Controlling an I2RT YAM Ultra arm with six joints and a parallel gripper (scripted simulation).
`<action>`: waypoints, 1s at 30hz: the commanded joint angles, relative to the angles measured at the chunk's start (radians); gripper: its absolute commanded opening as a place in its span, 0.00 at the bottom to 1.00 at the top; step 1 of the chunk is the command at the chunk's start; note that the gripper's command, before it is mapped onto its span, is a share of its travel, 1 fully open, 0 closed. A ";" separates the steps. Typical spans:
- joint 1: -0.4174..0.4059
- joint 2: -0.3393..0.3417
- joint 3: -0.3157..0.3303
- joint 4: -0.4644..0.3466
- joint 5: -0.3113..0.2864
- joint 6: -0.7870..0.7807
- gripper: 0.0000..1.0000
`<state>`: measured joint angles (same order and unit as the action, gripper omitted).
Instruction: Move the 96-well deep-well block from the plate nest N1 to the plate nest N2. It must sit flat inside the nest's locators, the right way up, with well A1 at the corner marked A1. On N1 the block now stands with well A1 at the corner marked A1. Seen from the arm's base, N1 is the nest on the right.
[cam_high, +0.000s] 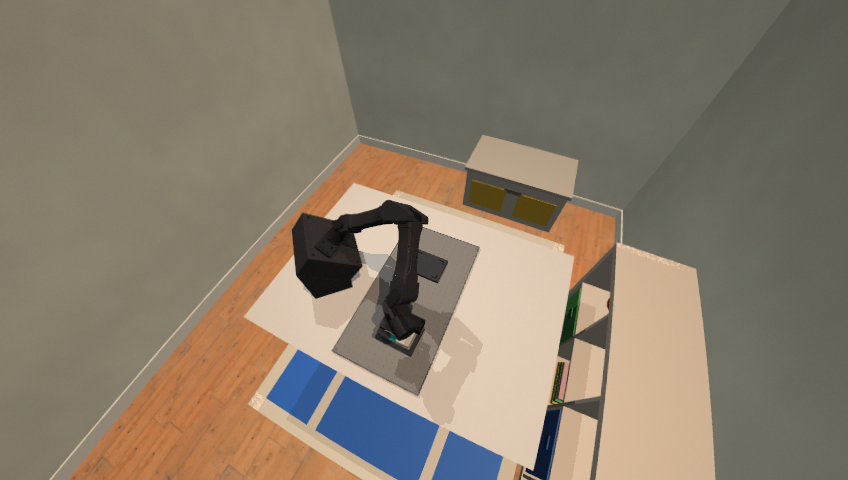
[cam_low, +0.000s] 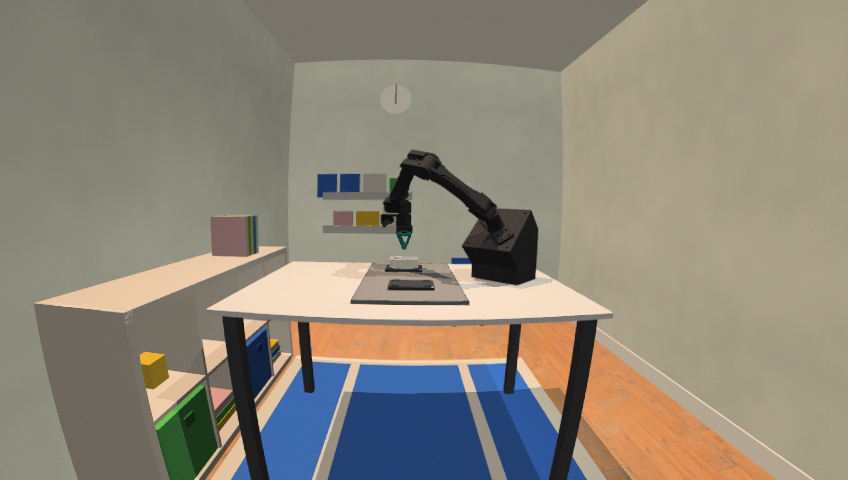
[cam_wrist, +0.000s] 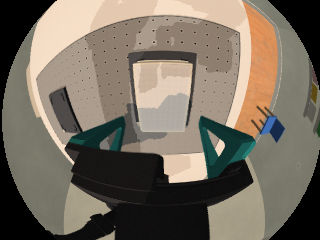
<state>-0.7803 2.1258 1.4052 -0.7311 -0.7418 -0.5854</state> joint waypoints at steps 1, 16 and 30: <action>-0.009 -0.006 0.004 0.003 -0.004 -0.001 1.00; -0.009 -0.006 0.004 0.003 -0.004 -0.001 1.00; 0.020 0.016 -0.015 0.071 0.000 0.038 1.00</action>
<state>-0.7547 2.1460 1.3914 -0.6861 -0.7422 -0.5598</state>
